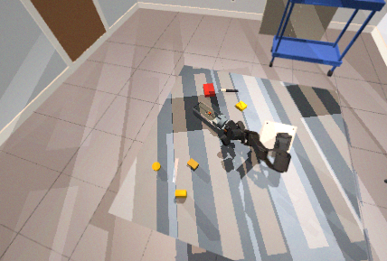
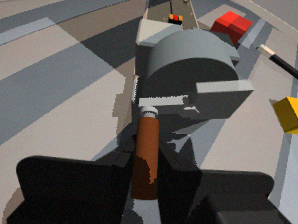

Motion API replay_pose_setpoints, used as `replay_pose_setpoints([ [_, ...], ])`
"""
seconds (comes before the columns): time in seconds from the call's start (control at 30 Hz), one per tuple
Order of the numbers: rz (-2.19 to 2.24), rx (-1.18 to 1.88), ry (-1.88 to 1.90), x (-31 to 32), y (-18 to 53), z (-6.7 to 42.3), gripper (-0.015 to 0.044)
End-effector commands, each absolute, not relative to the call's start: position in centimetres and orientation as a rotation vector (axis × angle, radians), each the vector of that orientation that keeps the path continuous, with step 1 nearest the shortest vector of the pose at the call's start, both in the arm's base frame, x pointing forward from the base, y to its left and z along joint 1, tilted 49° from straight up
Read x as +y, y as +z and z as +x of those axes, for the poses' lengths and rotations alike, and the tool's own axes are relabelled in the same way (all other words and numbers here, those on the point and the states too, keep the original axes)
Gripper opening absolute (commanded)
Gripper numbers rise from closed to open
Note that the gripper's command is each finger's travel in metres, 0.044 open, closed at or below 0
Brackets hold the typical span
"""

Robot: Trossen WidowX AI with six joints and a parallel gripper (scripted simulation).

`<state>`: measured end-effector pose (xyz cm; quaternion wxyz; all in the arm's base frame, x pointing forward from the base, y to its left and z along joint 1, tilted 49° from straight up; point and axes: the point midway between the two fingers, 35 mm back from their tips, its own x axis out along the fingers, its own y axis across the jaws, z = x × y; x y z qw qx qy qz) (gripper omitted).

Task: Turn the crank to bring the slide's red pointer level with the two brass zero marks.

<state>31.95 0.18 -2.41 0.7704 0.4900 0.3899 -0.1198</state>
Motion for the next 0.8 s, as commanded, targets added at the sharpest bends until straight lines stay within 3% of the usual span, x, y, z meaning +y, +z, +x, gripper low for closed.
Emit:
replay_pose_setpoints([
  [0.0, 1.061, 0.838, -0.257, -0.1, -2.0, 32.0, 0.0000],
  [0.77, 1.060, 0.838, -0.257, -1.3, -1.2, 31.7, 0.0000],
])
